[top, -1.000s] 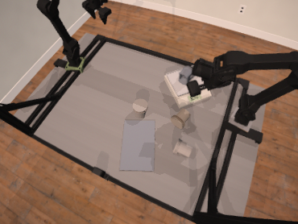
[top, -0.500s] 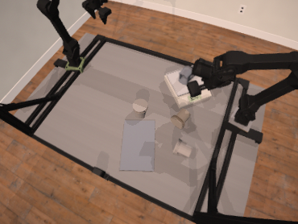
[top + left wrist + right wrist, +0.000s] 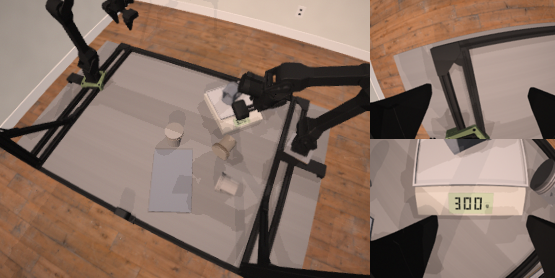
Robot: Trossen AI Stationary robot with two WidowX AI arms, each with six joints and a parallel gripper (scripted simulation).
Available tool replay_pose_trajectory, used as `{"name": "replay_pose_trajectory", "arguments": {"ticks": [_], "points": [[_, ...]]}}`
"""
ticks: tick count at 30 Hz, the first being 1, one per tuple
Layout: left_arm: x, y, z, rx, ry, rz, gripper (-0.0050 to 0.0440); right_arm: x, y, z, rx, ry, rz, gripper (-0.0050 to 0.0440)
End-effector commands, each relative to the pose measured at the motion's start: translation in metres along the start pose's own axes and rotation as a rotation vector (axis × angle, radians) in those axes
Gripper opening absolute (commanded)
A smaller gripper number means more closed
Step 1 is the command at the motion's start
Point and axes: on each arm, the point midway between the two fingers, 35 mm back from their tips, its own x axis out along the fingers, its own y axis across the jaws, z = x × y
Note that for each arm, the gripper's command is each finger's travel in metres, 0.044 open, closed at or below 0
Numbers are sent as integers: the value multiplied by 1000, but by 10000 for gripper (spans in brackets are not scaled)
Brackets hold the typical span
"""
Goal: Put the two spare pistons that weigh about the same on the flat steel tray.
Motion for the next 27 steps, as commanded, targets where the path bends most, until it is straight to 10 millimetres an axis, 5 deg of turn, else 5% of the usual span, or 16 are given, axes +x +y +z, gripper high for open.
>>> {"name": "replay_pose_trajectory", "arguments": {"ticks": [1,27], "points": [[0,-1,0,4,2,-4,440,0,1,0,-2,4,4,378],[0,-1,0,4,2,-4,440,-2,1,5,-24,18,-1,378]]}}
